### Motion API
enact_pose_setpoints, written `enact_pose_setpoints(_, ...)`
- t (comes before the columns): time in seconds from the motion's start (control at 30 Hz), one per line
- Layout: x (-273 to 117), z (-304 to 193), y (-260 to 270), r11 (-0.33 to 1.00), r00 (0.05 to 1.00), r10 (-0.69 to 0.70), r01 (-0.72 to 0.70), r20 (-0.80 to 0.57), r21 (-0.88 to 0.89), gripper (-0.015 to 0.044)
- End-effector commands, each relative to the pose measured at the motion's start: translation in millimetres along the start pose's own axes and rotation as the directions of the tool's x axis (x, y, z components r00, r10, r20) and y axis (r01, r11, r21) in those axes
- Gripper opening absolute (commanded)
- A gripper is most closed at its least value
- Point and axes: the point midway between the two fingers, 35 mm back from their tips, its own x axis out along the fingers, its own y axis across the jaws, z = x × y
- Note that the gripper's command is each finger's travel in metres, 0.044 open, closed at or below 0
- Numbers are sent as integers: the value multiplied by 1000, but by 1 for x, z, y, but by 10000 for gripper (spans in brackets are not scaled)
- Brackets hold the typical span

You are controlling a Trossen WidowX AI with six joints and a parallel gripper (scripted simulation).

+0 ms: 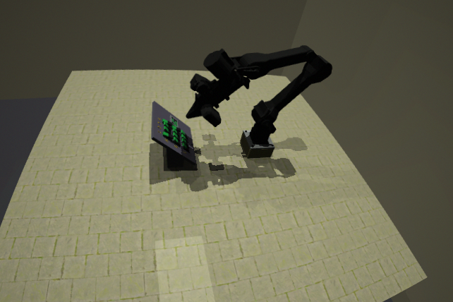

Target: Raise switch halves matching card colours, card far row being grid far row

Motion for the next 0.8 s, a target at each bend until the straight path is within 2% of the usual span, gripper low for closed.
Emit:
enact_pose_setpoints(0.0, 1, -10, 3, 1000, 1000, -7, 7, -1, 8, 0)
enact_pose_setpoints(0.2, 34, -9, 2, 1000, 1000, -6, 7, -24, 8, 0)
enact_pose_setpoints(0.77, 51, -9, 2, 1000, 1000, -6, 7, -24, 8, 0)
